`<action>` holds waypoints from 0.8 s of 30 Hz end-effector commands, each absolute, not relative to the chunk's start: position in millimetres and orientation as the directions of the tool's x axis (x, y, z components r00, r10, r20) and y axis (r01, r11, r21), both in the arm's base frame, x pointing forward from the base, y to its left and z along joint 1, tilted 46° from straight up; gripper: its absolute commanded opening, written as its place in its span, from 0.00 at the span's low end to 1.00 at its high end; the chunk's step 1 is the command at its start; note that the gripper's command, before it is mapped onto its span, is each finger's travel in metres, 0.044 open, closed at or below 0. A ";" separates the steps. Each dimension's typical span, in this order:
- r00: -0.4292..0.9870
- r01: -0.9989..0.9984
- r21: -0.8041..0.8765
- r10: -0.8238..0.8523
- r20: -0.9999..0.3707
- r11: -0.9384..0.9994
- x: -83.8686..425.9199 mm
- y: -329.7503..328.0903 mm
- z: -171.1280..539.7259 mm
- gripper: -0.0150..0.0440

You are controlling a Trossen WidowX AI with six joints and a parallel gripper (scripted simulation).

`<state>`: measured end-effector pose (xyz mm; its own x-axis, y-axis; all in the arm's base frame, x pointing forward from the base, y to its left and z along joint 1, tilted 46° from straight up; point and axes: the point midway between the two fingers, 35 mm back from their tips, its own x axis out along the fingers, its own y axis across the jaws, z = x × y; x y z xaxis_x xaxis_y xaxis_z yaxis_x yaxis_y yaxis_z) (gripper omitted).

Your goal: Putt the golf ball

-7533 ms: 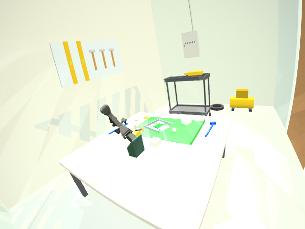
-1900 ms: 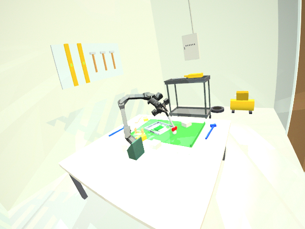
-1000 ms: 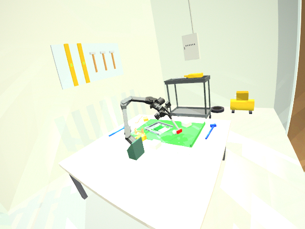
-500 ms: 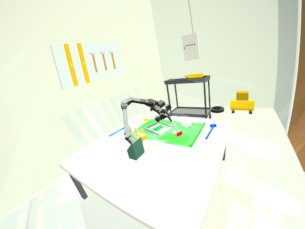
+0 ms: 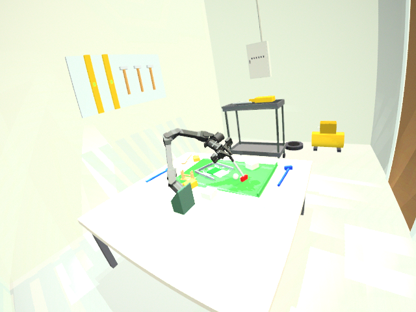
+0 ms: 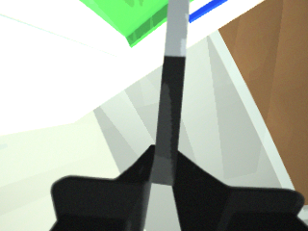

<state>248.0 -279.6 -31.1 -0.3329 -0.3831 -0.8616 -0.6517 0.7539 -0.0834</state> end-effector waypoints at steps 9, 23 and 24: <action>-0.348 -0.641 -0.069 -0.369 -0.862 0.764 238.1 -285.6 -42.2 0.25; -0.347 -0.645 -0.068 -0.370 -0.862 0.761 295.6 -204.7 47.6 0.25; -0.347 -0.645 -0.068 -0.370 -0.862 0.761 295.5 -206.3 49.2 0.25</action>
